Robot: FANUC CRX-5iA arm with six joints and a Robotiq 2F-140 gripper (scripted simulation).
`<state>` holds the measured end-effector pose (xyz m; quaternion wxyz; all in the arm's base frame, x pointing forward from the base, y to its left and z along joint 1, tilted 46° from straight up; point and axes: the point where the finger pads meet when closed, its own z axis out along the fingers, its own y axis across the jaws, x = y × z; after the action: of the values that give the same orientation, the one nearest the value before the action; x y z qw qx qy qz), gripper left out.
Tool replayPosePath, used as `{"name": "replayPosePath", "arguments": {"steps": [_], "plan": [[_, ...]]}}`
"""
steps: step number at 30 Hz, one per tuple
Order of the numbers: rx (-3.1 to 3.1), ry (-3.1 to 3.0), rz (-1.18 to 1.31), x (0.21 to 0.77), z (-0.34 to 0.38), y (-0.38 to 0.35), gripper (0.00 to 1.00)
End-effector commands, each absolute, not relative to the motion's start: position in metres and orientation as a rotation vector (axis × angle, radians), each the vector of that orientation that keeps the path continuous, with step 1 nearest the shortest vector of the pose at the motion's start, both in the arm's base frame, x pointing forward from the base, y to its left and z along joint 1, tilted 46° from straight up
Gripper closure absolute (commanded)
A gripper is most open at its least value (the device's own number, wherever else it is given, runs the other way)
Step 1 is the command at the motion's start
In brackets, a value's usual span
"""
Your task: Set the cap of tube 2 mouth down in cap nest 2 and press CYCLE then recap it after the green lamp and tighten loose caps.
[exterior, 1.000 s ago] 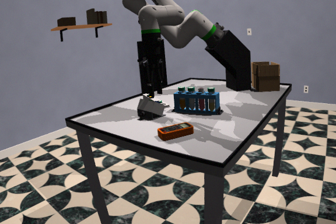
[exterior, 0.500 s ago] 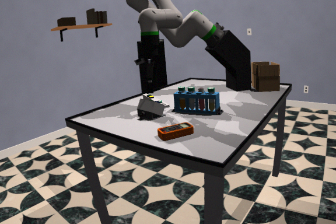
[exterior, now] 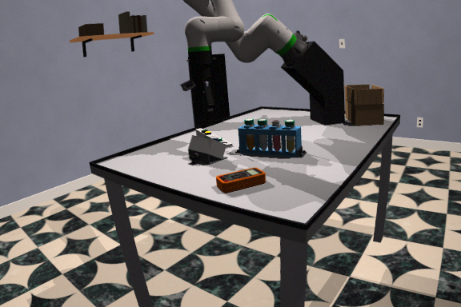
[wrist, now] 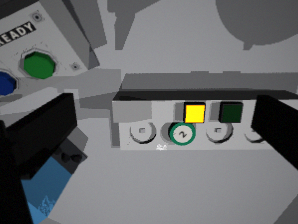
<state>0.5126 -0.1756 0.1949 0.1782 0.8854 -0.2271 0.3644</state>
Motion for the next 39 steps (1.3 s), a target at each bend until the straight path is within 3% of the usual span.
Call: {"name": "replayPosePath", "arguments": {"steps": [1, 6, 39], "plan": [[2.534, -0.627, 1.005, 0.495, 0.195, -0.206, 0.0], [2.534, -0.627, 1.005, 0.479, 0.196, -0.234, 0.0], [2.534, -0.627, 1.005, 0.479, 0.196, -0.233, 0.0]]}}
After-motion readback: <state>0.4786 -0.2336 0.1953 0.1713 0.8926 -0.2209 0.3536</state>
